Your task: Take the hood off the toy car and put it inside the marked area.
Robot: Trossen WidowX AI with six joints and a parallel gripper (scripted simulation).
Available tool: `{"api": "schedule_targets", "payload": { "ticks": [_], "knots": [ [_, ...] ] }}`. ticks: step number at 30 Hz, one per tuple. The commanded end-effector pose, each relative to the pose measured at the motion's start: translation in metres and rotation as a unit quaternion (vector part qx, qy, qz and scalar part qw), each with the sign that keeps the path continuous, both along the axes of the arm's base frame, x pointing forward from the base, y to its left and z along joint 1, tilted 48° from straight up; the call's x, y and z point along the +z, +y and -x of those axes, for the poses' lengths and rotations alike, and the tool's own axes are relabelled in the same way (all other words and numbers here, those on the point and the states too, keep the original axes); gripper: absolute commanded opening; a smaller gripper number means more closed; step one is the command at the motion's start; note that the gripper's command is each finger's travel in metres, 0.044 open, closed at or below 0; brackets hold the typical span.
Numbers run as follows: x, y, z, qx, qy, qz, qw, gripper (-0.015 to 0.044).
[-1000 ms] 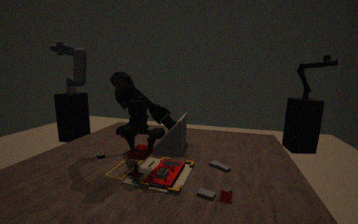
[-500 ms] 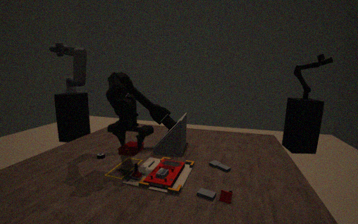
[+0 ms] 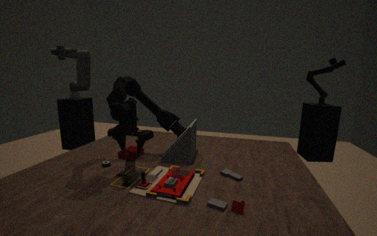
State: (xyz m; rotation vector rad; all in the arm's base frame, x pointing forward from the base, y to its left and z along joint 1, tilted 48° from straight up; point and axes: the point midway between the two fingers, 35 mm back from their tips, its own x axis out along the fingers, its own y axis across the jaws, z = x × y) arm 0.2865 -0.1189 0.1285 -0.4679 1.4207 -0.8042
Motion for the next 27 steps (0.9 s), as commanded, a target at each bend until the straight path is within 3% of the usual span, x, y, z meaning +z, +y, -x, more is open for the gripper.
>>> {"api": "schedule_targets", "payload": {
  "ticks": [1,27],
  "knots": [
    [0.005,-0.005,0.008,-0.001,0.002,0.003,1.000,0.0000],
    [-0.005,-0.016,0.008,-0.001,0.002,0.002,1.000,0.0000]
  ]
}}
